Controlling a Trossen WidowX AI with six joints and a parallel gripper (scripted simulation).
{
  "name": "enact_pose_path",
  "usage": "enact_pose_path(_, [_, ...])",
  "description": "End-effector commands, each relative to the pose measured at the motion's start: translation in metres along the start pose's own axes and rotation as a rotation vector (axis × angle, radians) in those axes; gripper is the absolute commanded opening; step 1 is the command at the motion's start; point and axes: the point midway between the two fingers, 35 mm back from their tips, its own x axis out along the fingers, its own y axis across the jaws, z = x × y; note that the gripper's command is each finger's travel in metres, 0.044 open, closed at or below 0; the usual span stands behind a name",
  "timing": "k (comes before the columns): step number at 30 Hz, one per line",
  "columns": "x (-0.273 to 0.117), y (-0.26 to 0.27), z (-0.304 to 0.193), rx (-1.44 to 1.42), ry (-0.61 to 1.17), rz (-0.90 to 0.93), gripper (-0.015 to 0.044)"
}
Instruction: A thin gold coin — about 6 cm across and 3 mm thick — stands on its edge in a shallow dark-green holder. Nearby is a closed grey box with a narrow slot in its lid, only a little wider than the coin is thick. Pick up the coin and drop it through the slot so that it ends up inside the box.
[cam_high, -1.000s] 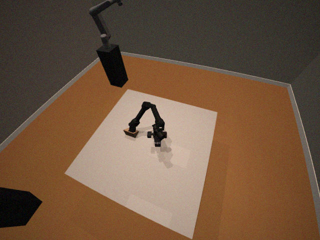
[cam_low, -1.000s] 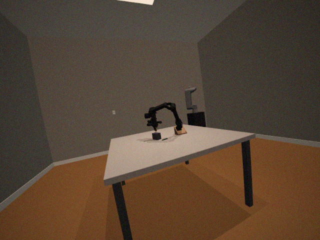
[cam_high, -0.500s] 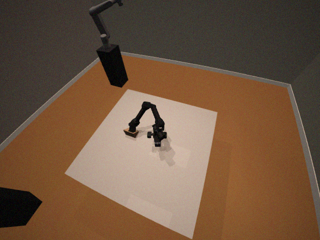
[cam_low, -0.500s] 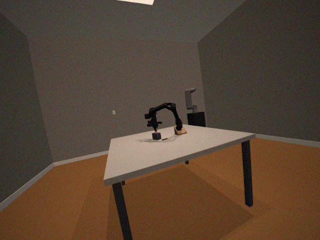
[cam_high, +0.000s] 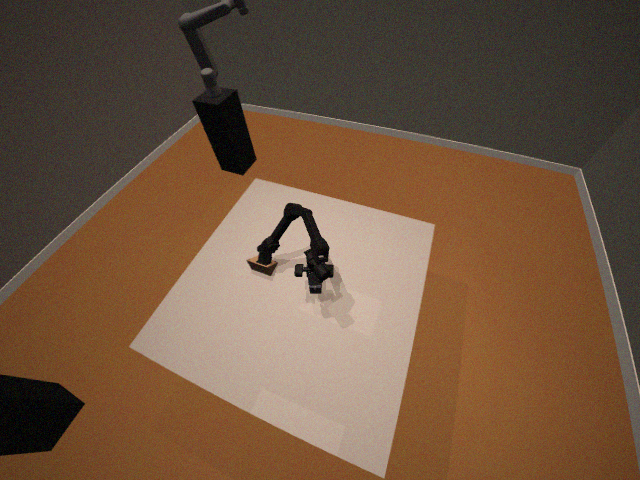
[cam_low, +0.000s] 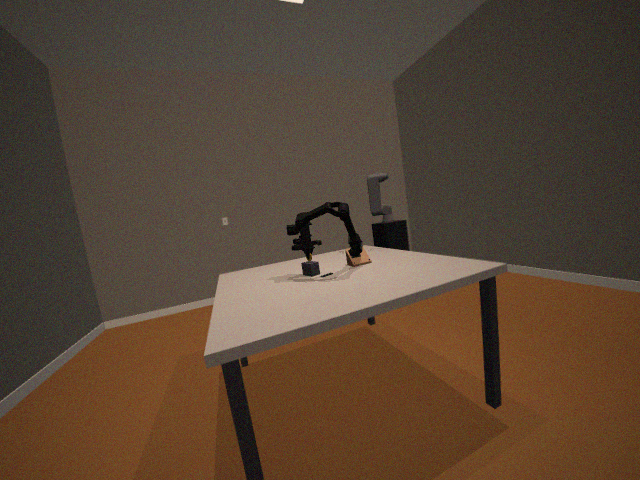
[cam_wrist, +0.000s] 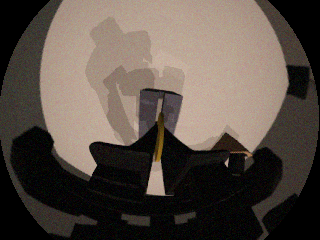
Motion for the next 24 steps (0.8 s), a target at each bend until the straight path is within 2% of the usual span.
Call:
enact_pose_path(1, [0.0034, -0.0014, -0.0016, 0.008, 0.008, 0.001, 0.0000])
enact_pose_path(9, [0.0068, -0.0007, -0.0017, 0.006, 0.008, 0.001, 0.0000])
enact_pose_path(15, [0.0038, 0.0001, -0.0005, -0.001, 0.001, 0.000, 0.0157])
enact_pose_path(24, [0.0038, 0.0001, -0.0005, -0.001, 0.001, 0.000, 0.0161])
